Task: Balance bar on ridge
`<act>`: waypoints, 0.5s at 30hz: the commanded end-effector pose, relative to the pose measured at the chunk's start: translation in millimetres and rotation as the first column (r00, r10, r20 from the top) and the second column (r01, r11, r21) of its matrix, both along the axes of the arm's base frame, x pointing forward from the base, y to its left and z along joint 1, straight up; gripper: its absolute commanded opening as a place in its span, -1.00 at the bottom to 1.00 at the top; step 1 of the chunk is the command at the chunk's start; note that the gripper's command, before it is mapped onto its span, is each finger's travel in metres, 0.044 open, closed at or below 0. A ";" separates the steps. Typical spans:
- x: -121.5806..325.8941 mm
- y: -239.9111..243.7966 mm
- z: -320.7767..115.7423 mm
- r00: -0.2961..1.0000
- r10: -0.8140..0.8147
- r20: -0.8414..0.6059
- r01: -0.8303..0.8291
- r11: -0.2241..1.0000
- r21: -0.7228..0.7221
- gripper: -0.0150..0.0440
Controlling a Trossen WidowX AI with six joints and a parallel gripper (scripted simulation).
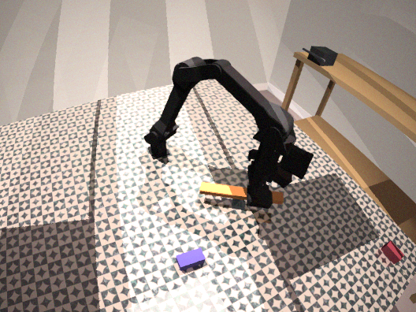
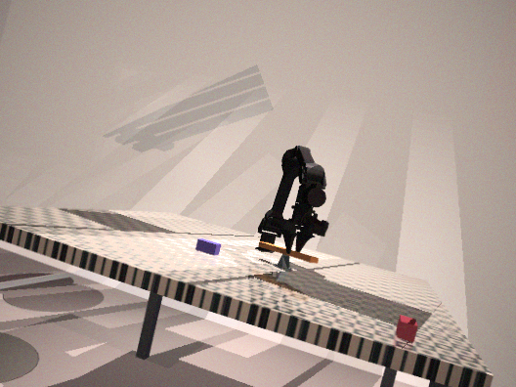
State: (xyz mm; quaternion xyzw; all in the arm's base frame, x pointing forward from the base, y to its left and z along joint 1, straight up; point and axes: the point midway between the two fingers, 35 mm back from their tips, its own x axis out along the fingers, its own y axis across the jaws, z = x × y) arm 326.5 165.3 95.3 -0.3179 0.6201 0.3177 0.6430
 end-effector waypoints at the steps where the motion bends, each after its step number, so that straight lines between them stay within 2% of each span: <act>1: 0.2 0.2 -1.6 1.000 0.000 0.000 0.000 1.000 0.000 -0.49; 15: 0.2 0.3 -2.8 1.000 0.000 0.000 0.000 1.000 0.000 -0.49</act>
